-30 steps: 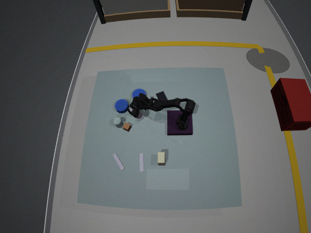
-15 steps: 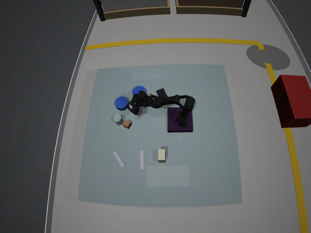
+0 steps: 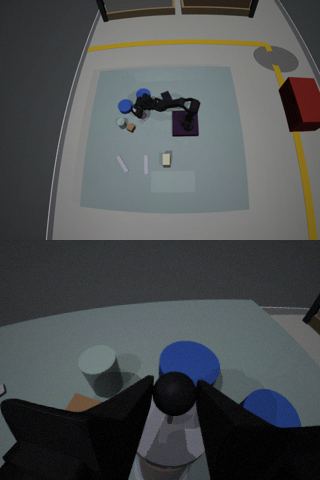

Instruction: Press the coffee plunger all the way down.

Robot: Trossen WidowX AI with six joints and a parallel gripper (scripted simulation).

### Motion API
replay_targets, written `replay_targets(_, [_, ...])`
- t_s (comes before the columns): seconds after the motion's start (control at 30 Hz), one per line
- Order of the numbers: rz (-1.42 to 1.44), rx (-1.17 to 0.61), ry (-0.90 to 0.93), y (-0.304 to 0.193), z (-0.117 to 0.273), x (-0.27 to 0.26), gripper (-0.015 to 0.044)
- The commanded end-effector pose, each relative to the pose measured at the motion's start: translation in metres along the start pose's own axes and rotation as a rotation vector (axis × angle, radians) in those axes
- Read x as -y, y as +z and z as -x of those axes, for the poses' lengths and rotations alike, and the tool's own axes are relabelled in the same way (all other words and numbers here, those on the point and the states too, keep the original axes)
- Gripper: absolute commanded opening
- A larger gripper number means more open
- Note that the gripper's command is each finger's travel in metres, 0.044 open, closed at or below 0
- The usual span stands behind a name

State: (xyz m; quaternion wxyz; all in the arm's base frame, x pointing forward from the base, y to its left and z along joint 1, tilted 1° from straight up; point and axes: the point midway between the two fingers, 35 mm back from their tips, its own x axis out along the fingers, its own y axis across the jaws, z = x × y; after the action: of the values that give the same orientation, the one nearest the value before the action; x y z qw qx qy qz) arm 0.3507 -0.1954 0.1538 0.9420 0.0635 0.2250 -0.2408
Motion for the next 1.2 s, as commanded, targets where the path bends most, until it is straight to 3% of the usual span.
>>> replay_targets(0.0, [-0.006, -0.033, -0.001, -0.0095, -0.0039, 0.0, 0.012])
replay_targets(1.17, [-0.006, -0.032, -0.001, -0.0063, -0.0077, -0.0001, 0.012])
